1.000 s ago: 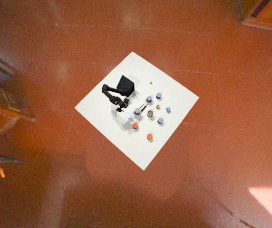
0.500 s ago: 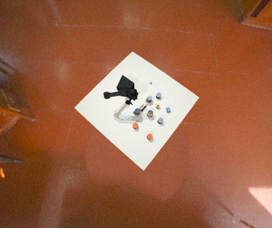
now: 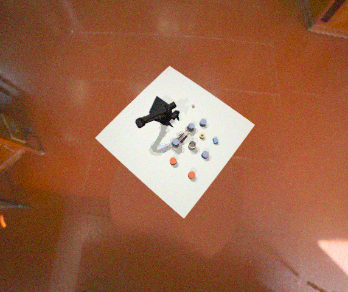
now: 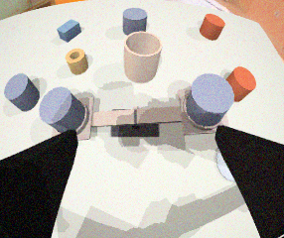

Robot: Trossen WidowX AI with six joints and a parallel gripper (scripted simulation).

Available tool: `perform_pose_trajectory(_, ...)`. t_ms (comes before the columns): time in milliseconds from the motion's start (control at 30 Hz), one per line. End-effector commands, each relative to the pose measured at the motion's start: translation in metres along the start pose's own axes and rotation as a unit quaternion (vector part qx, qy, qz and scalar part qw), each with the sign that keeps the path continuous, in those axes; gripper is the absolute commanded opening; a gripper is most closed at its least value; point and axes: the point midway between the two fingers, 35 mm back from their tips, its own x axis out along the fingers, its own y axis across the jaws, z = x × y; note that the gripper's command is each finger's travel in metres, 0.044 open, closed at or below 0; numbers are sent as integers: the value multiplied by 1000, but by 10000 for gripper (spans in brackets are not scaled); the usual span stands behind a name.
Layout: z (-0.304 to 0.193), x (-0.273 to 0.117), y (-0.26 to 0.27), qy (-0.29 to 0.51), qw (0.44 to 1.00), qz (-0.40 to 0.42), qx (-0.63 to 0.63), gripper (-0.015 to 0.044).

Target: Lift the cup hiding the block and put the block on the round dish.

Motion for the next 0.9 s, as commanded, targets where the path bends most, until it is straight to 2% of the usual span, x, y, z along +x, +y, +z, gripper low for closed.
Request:
perform_pose_trajectory(0,5,2,7,15,999,-1,-37,440)
perform_pose_trajectory(433,24,25,37,107,966,18,-233,440)
perform_pose_trajectory(867,35,62,71,187,889,79,-410,440)
